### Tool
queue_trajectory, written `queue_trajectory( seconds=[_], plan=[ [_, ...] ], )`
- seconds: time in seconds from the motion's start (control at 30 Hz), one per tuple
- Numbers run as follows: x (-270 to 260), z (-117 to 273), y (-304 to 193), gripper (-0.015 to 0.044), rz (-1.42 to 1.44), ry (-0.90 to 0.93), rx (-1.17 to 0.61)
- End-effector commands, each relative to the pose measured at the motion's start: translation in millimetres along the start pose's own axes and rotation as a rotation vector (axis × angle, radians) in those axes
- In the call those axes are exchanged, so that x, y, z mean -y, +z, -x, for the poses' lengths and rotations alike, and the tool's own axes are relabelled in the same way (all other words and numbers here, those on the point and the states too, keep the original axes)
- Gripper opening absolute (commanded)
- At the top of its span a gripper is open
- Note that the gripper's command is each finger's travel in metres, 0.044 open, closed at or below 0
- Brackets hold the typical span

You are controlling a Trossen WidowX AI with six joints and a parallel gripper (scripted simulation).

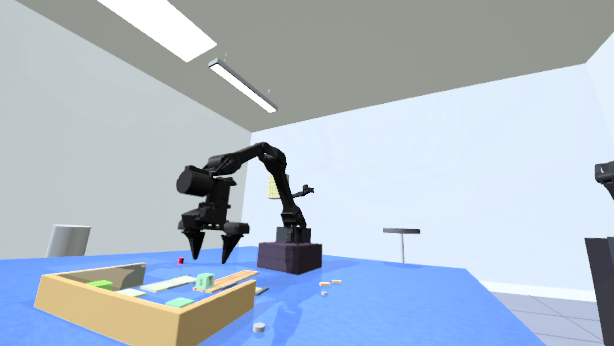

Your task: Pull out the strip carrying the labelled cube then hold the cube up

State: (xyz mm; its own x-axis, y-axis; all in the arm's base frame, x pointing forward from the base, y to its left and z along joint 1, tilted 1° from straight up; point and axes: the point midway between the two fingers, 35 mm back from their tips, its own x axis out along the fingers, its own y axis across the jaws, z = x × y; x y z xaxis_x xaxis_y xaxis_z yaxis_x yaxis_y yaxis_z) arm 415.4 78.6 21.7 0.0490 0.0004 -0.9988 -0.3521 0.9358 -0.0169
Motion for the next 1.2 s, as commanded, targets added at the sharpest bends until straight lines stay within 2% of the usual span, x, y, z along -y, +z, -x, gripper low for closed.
queue_trajectory(
  seconds=[0.0,0.13,0.17,1.17],
  plan=[
    [-0.3,-1.6,3.3,0.0361,-0.003,-0.001,-0.005],
    [-0.2,-8.1,3.6,0.0256,-0.003,-0.001,-0.005],
    [-0.2,-9.8,3.7,0.025,-0.003,-0.001,-0.005],
    [0.1,-54.6,2.1,0.025,-0.003,-0.001,-0.005]
  ],
)
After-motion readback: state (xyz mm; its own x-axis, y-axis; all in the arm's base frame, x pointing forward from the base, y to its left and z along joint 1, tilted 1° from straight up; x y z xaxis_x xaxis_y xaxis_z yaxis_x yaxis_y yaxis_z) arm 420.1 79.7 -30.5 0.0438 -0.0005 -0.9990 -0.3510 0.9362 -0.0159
